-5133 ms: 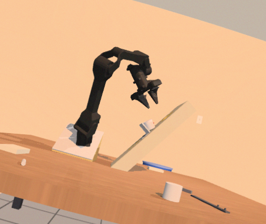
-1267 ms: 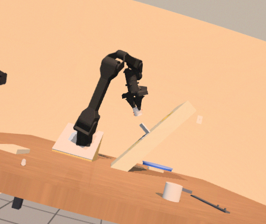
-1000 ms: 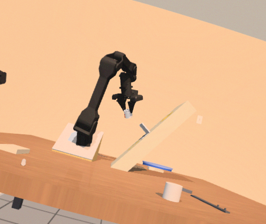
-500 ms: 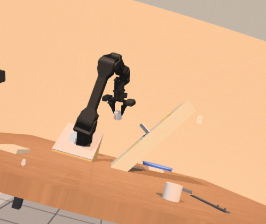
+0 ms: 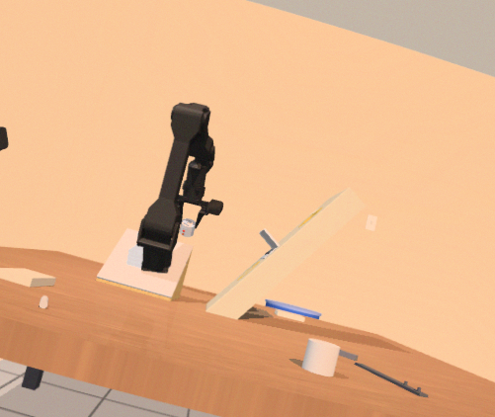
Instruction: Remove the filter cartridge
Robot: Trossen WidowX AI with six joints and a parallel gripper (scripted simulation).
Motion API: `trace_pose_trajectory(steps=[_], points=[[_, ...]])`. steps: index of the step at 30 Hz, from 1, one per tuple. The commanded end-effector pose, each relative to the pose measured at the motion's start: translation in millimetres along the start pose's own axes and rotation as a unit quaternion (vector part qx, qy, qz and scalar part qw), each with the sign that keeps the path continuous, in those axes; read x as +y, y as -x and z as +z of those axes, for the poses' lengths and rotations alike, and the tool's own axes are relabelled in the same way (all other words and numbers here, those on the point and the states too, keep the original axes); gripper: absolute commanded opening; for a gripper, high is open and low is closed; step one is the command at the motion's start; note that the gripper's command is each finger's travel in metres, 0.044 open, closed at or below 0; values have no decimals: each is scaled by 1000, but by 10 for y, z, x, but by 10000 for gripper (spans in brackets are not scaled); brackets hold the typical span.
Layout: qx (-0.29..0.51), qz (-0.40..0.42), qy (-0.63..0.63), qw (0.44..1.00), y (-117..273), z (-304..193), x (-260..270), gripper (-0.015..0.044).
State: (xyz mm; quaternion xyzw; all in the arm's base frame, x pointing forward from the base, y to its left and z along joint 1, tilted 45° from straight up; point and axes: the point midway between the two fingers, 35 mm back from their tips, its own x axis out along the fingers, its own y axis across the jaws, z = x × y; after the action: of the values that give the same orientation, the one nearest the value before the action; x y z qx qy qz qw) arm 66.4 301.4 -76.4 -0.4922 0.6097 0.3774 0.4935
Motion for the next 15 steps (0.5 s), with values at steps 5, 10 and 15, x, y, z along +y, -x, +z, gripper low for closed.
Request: trace_pose_trajectory(steps=[5, 10, 15], points=[[0, 40, 69, 997, -296, -209, 399, 0], [2, 65, 111, 992, -470, -396, 624, 0], [4, 83, 141, 987, -581, -546, 765, 0]])
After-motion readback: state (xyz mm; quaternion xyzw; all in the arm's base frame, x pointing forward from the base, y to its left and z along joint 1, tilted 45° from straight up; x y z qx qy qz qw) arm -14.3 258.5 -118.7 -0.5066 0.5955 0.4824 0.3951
